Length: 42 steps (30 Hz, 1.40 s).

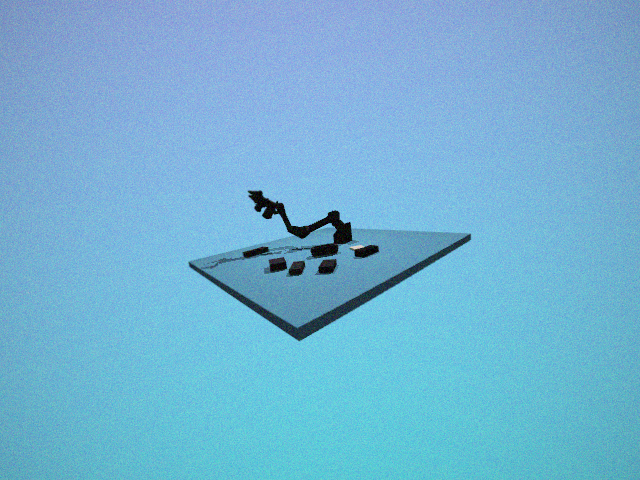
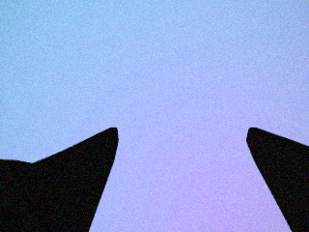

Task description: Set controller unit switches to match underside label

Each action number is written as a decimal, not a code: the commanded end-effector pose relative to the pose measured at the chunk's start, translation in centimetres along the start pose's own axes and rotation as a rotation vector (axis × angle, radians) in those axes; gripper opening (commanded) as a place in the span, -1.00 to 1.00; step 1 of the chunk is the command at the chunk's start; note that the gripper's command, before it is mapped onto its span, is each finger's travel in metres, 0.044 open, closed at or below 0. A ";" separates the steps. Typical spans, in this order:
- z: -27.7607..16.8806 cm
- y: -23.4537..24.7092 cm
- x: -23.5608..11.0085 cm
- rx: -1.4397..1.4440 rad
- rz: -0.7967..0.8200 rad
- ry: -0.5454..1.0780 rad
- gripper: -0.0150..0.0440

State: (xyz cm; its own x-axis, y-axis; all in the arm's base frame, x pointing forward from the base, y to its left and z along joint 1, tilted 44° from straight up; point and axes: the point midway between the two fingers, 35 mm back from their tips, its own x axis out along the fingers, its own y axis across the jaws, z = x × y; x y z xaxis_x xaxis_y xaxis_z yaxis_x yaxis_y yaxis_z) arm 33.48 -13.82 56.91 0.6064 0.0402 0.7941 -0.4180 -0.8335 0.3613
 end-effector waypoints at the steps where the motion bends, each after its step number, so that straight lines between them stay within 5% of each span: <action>1: 0.0 0.0 0.0 0.000 0.000 0.000 0.78; 5: -1.1 0.6 0.0 -0.011 0.008 0.022 0.42; 15: -17.8 5.8 -1.7 -0.202 0.056 0.348 -0.47; 23: -31.0 3.9 -5.4 -0.419 0.007 0.590 -0.49; 28: -35.1 1.7 -7.2 -0.597 0.003 0.663 -0.49; 42: -45.0 -14.9 -12.8 -0.965 -0.318 0.924 -0.49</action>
State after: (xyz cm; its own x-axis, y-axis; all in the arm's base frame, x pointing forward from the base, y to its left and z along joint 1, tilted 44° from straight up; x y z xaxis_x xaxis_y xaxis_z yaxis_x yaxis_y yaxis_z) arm 0.89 19.97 64.77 0.2121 0.7859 0.5808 -0.8801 -0.1047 0.4631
